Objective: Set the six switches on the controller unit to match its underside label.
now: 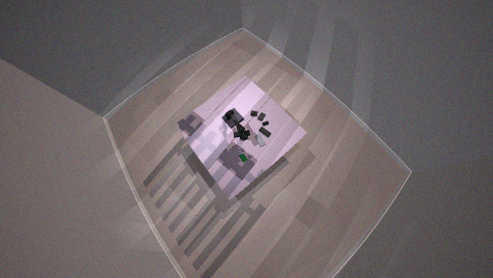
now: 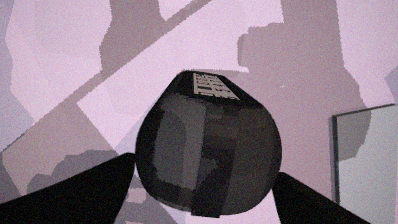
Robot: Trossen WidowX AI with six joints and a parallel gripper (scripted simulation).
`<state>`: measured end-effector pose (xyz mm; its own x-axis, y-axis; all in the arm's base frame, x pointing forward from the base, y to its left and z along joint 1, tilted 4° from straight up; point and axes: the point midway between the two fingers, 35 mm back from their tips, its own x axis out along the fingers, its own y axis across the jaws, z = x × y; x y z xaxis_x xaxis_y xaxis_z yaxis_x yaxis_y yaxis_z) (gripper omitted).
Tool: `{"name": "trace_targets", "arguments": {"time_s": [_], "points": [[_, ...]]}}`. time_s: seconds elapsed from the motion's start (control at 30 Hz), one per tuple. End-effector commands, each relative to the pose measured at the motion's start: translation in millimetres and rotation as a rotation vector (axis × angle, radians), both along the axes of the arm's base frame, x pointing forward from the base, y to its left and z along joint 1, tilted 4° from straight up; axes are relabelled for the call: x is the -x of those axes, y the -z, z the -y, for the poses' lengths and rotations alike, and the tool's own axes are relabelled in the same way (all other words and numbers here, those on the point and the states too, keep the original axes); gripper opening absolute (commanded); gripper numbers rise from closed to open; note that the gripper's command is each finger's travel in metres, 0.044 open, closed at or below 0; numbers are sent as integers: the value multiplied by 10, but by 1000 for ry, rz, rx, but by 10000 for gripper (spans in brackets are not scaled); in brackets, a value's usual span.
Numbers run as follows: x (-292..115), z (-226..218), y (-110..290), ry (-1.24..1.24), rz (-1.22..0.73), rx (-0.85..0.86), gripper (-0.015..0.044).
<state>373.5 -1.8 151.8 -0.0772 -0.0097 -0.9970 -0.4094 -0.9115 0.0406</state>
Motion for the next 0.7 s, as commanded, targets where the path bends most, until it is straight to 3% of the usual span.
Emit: {"name": "trace_targets", "arguments": {"time_s": [0.0,0.67], "points": [[-57,34,34,-3,10,12,335],[-192,95,56,-5,53,31,336]]}}
